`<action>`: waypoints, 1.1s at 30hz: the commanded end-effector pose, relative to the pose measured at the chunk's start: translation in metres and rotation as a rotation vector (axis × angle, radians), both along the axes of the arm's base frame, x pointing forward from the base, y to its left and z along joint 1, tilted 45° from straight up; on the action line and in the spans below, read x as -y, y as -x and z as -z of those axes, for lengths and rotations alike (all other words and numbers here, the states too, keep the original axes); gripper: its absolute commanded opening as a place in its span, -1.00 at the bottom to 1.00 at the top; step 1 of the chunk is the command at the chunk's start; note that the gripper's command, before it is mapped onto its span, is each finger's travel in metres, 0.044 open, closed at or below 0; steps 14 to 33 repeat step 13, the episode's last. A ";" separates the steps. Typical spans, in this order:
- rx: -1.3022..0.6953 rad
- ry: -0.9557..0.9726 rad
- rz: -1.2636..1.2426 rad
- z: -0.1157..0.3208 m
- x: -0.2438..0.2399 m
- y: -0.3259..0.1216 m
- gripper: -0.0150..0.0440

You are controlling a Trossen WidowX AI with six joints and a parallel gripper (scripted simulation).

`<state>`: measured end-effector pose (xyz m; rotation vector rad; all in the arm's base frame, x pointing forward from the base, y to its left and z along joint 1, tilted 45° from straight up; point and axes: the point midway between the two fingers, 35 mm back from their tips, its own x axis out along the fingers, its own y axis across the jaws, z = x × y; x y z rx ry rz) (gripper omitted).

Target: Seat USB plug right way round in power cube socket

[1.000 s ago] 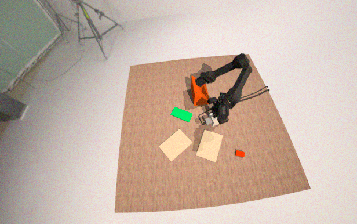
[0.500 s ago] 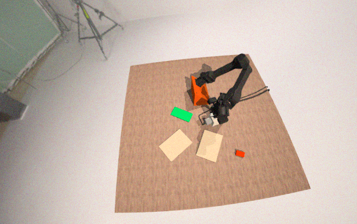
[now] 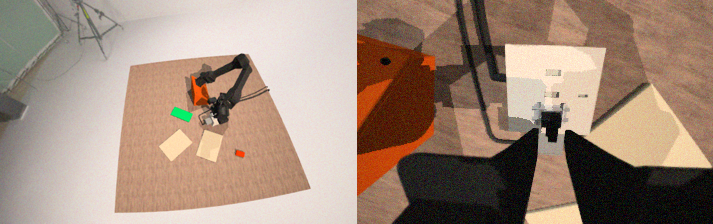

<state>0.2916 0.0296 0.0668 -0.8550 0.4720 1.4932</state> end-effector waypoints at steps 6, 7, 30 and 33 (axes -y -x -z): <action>0.000 0.000 0.000 -0.003 0.003 0.000 -0.17; 0.000 0.000 0.000 -0.004 0.004 0.000 -0.17; 0.000 0.000 0.000 -0.008 0.008 0.001 -0.17; 0.000 0.000 0.000 -0.008 0.008 0.001 -0.17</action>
